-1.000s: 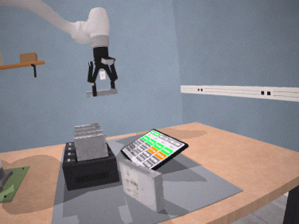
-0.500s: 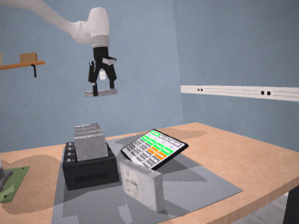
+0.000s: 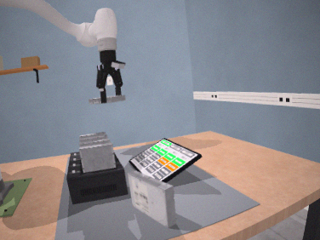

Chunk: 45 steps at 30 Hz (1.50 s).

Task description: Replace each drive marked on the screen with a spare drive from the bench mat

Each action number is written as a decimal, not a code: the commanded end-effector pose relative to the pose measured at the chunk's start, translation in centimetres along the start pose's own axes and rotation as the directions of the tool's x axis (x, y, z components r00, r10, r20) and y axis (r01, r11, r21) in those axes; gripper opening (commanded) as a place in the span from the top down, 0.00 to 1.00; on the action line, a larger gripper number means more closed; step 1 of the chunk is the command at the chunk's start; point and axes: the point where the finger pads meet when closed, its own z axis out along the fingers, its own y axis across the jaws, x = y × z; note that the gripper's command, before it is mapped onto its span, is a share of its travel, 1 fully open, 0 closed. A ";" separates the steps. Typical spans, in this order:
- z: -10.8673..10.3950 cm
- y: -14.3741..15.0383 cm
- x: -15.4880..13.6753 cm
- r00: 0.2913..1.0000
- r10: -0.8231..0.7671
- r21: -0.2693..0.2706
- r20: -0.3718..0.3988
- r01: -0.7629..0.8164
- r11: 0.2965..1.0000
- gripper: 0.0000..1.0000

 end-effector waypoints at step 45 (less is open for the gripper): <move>-0.1 0.0 0.0 0.898 -0.221 0.003 -0.381 0.240 0.971 0.90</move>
